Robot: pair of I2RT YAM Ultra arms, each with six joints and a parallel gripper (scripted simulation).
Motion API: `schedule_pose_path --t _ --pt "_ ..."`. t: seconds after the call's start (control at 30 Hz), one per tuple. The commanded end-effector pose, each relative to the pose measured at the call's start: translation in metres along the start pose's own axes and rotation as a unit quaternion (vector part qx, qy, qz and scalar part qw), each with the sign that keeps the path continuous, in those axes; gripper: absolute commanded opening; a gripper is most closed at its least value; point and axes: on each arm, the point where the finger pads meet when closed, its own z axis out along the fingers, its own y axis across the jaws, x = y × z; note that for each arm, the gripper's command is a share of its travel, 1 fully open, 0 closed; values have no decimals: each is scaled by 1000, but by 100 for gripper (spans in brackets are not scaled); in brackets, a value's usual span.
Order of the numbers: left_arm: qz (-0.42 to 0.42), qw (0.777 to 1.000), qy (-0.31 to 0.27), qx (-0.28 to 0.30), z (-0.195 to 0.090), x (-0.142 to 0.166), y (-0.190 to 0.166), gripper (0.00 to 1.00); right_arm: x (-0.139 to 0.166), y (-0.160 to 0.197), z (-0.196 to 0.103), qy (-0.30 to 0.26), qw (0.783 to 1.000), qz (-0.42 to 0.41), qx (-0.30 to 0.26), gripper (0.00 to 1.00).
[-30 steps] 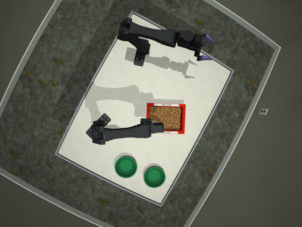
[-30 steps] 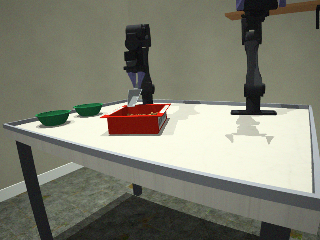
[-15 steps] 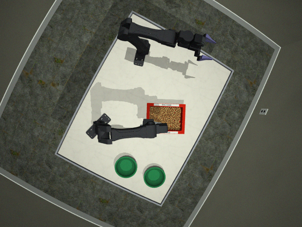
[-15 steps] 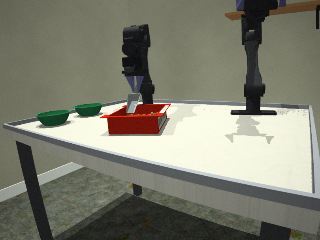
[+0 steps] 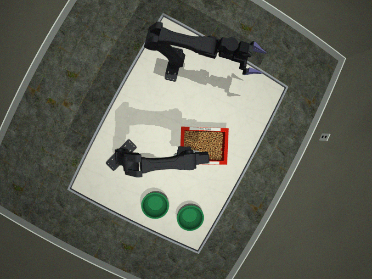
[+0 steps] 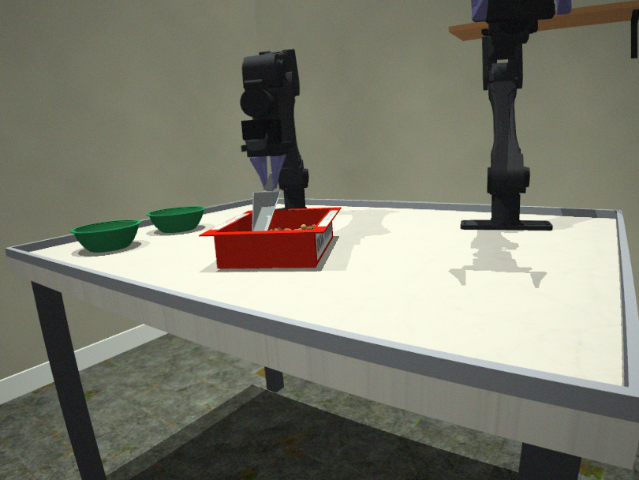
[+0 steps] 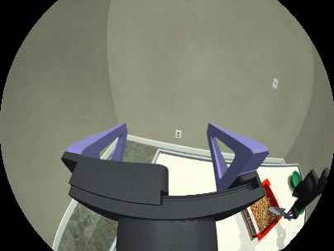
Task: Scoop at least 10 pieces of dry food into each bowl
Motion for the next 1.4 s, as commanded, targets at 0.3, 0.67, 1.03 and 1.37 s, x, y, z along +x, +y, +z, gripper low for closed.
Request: schedule_pose_path --t 0.3,0.67,1.03,1.37 --pt "0 1000 -15 0 -4 -12 0 100 -19 -3 -13 -41 999 2 0 0" --pt "0 1000 -15 0 -4 -12 0 100 -21 -2 -11 -49 999 2 -2 0" --pt "0 1000 -15 0 -4 -12 0 100 -22 -3 8 -23 1000 2 -1 0" --pt "0 1000 -15 0 -4 -12 0 100 -26 -1 10 -11 1000 0 -3 0"
